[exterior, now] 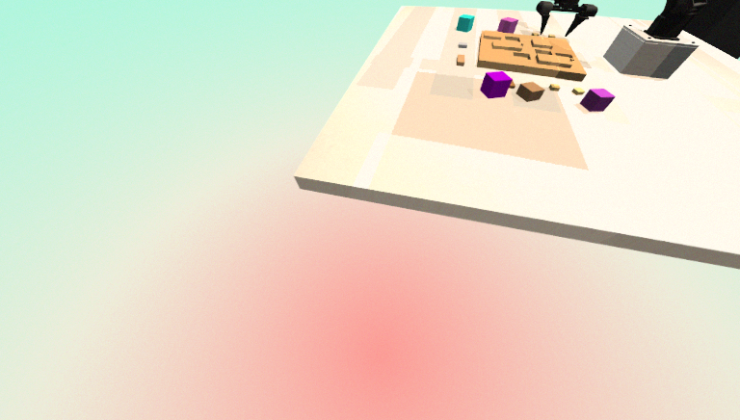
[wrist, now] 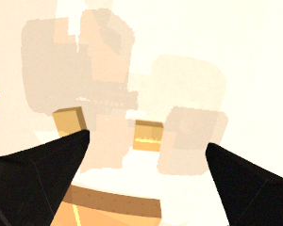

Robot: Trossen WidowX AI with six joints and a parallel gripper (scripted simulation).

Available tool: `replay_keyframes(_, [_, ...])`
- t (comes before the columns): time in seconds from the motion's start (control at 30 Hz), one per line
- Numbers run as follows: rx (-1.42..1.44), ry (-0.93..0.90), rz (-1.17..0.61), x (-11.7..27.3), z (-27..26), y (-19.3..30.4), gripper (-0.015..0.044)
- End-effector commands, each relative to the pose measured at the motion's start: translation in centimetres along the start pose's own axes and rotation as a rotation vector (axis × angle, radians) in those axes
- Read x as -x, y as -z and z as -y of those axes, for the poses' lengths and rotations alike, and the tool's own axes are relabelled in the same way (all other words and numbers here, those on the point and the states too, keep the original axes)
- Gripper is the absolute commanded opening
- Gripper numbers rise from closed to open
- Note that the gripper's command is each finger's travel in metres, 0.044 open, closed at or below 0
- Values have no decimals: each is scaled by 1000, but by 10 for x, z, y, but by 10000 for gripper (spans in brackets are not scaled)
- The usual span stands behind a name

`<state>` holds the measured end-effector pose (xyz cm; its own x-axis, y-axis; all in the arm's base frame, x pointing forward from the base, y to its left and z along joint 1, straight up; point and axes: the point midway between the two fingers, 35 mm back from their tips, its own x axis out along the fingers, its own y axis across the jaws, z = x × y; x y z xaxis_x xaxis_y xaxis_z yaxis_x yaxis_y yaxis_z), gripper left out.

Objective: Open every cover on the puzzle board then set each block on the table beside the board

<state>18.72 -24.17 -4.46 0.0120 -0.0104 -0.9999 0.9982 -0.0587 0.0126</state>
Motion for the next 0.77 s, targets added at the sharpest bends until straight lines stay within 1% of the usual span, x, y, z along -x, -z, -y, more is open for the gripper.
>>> replay_keyframes(0.0, [1, -6, 7, 11, -2, -3, 440])
replay_keyframes(0.57, [6, -5, 5, 66, -1, -1, 440])
replay_keyframes(0.67, [6, -5, 5, 71, 0, 0, 440])
replay_keyframes(0.73, [18, -23, 33, 75, -7, -4, 440])
